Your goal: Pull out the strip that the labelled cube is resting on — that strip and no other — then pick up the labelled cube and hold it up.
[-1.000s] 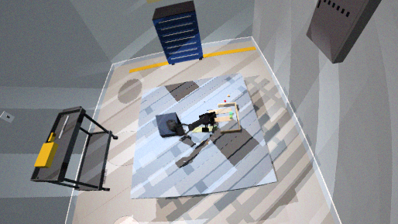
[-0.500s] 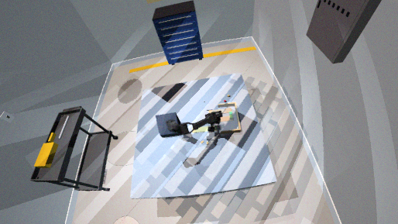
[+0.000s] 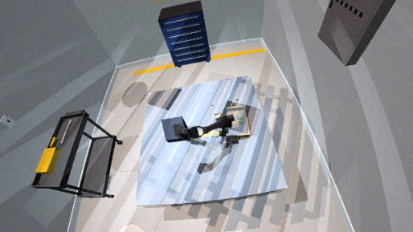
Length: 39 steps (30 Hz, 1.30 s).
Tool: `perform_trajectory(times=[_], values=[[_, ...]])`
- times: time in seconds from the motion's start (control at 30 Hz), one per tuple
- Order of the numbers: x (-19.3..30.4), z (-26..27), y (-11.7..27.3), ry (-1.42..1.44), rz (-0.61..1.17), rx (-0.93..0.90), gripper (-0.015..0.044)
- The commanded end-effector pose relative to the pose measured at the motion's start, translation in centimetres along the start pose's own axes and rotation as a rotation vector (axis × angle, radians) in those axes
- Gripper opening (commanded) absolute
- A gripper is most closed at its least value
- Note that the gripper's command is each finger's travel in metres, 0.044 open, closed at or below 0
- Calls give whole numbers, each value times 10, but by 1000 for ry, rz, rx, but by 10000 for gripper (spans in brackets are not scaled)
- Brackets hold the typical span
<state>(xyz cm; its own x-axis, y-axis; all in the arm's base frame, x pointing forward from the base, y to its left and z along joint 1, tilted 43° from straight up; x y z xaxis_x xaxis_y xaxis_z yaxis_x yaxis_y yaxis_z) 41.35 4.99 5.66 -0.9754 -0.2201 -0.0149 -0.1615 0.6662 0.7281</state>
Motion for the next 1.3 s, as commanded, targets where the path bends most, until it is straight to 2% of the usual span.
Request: perform_trajectory(times=[0.0,0.83,1.07,1.2,1.27], values=[[-1,1,-9,7,5,0,250],[0,1,-50,7,5,2,250],[0,1,-51,7,5,2,250],[0,0,-48,-1,3,0,145],[0,0,-48,-1,3,0,132]])
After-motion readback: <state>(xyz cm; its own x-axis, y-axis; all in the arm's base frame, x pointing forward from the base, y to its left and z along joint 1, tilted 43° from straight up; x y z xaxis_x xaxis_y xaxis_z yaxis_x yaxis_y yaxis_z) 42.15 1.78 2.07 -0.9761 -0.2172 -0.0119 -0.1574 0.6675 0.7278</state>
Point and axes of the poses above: the point midway between the two fingers, 35 mm back from their tips, its own y axis back along the fingers, its own z axis across the jaws, x = y × z, the point moved 6 cm from there along y, back along the fingers, and after that the axes turned 12 degrees about y, right-handed, at the moved point
